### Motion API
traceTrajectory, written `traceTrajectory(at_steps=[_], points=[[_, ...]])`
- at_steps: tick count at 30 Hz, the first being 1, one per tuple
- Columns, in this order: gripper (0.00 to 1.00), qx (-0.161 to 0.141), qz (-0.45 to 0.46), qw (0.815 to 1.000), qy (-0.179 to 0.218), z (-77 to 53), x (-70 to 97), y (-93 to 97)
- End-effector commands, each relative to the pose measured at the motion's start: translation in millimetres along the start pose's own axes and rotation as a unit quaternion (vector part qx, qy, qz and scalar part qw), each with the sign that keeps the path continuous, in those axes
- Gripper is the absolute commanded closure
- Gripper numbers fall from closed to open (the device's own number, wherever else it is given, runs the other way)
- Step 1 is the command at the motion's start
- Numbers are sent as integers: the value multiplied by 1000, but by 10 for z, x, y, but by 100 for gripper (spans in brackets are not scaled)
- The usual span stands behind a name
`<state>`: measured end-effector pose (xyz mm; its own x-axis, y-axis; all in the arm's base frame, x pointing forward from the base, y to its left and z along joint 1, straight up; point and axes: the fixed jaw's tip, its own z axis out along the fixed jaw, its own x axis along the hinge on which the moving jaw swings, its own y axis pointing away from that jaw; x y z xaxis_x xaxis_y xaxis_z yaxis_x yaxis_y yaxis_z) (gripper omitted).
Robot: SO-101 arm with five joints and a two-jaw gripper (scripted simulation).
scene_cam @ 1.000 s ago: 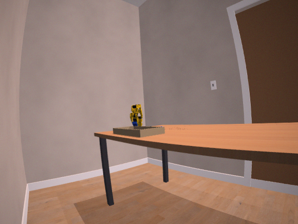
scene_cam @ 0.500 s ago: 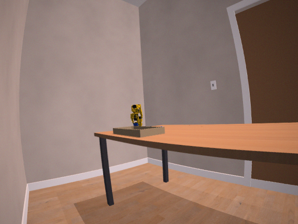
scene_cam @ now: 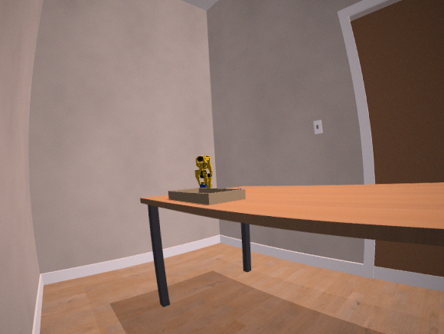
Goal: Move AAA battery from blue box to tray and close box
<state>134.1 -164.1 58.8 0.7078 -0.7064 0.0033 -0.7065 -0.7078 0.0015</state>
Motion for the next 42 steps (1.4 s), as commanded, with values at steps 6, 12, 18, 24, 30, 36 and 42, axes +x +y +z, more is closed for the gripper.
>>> traceTrajectory(at_steps=[6, 12, 18, 24, 30, 36, 42], points=[[80, 0, 0, 1000, 9, -142, -23, 19], [80, 1, 0, 1000, 3, -141, -44, 17], [80, 1, 0, 1000, -1, -141, -57, 16], [80, 1, 0, 1000, -2, -141, -59, 16], [80, 1, 0, 1000, -2, -141, -59, 16], [80, 1, 0, 1000, -2, -141, -59, 16], [80, 1, 0, 1000, -2, -141, -59, 16]])
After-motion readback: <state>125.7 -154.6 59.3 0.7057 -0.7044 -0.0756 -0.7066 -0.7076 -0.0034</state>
